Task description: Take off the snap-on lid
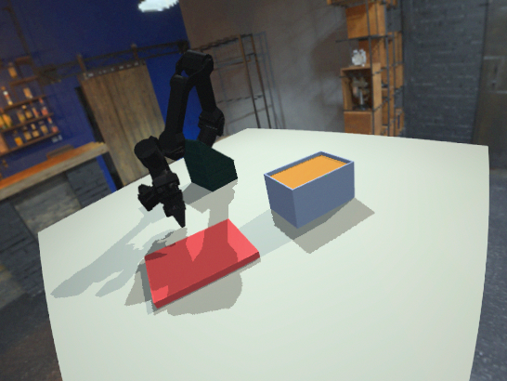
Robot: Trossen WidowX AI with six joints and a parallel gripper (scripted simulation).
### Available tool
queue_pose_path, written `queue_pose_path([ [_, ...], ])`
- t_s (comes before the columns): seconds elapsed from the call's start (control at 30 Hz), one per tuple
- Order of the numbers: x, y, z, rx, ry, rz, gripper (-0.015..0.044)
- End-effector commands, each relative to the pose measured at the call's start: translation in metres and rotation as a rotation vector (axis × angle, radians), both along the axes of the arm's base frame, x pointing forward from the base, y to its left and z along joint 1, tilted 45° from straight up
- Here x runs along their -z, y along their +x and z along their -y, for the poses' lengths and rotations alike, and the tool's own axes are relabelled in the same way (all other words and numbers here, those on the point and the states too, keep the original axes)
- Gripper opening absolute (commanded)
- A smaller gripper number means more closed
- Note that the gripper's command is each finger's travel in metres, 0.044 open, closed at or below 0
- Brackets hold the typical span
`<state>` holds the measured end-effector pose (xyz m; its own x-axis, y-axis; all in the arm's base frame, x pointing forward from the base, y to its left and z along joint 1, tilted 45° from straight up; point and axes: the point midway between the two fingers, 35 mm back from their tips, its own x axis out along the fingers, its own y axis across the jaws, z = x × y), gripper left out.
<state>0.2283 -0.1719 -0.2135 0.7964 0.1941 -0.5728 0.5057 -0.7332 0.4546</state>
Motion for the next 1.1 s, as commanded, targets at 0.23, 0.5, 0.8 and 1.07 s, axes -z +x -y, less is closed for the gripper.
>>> queue_pose_path([
  [0.23, -0.001, -0.007, -0.002, 0.001, 0.001, -0.004, 0.038],
  [0.5, -0.003, -0.022, -0.007, 0.001, 0.001, -0.005, 0.044],
  [0.8, -0.006, -0.039, -0.013, 0.001, 0.001, -0.007, 0.044],
  [1.07, -0.008, -0.055, -0.018, 0.001, 0.0, -0.008, 0.044],
])
